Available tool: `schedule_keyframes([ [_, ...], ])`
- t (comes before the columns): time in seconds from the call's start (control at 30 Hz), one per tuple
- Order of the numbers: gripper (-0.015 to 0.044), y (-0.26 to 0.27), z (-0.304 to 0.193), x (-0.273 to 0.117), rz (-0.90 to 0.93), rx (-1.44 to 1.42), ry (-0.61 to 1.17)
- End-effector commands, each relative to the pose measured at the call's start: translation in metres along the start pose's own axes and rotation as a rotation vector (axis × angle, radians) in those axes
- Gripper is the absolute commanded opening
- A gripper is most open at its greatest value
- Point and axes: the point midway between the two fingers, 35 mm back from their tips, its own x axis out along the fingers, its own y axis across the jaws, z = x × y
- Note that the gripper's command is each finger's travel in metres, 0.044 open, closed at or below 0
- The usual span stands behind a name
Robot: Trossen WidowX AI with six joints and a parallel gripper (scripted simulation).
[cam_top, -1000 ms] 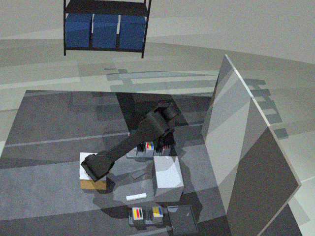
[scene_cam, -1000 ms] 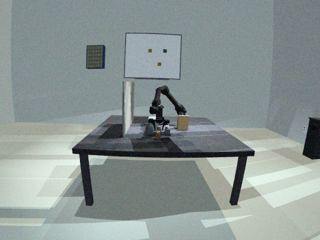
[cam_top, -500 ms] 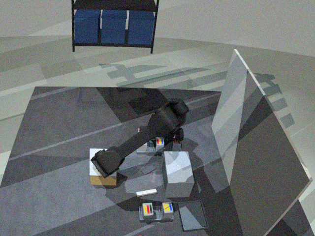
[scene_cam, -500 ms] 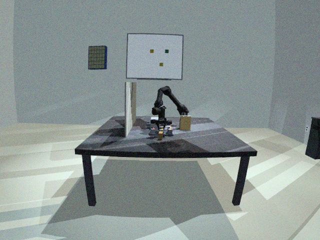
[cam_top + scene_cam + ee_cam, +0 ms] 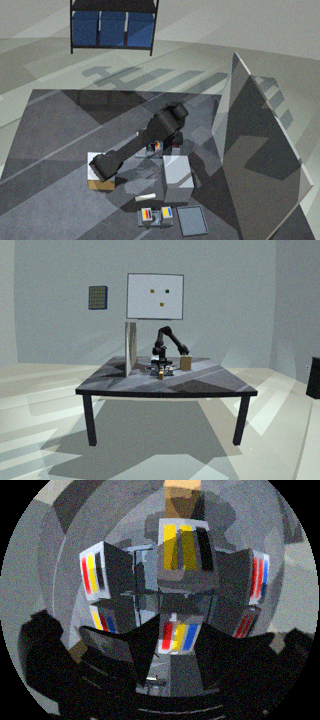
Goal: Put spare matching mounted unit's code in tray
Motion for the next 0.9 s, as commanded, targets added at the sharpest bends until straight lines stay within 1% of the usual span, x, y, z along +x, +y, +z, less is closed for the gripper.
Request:
schedule_keyframes([
  [0.0,0.0000,-0.001,0.001,-0.011,-0.001,0.001,-0.003],
  [0.27,0.0000,0.000,0.001,-0.074,-0.003,-0.007,-0.002],
  [0.33,0.0000,0.001,0.001,-0.079,-0.003,-0.008,-0.002],
  [0.53,0.0000,0.001,0.002,-0.079,-0.007,-0.016,0.000],
  [0.87,0.0000,-0.003,0.004,-0.130,-0.003,-0.011,-0.004],
])
